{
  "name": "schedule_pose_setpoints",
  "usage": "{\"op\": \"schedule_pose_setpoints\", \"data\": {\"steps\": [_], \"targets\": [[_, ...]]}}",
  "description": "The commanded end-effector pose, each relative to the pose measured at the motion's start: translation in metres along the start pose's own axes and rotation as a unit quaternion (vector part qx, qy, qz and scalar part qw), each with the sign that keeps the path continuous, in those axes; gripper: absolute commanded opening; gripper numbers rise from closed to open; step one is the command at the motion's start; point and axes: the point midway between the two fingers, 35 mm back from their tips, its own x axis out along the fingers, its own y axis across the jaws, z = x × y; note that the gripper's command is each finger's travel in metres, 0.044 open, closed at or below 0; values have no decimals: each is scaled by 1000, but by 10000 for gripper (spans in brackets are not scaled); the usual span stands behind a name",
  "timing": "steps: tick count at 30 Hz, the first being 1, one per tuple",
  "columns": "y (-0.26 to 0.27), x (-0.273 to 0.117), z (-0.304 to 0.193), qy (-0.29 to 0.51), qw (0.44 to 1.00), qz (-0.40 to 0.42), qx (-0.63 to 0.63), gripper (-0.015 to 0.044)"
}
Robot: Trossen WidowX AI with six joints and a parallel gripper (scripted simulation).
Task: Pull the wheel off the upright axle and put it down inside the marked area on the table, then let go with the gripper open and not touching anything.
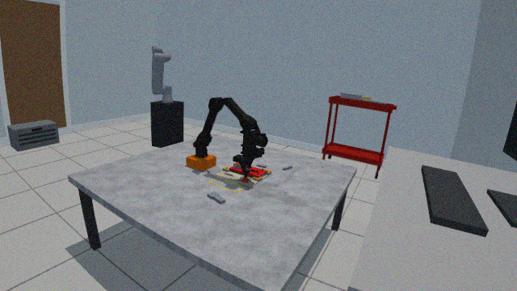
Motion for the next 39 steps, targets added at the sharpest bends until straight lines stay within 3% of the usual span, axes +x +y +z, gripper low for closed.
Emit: {"op": "schedule_pose_setpoints", "data": {"steps": [1, 27, 39], "targets": [[0, -3, 1, -3, 1000, 2, -1, 0], [-1, -33, -4, 3, 1000, 0, 1, 0], [-51, -38, -27, 2, 1000, 0, 0, 0]]}}
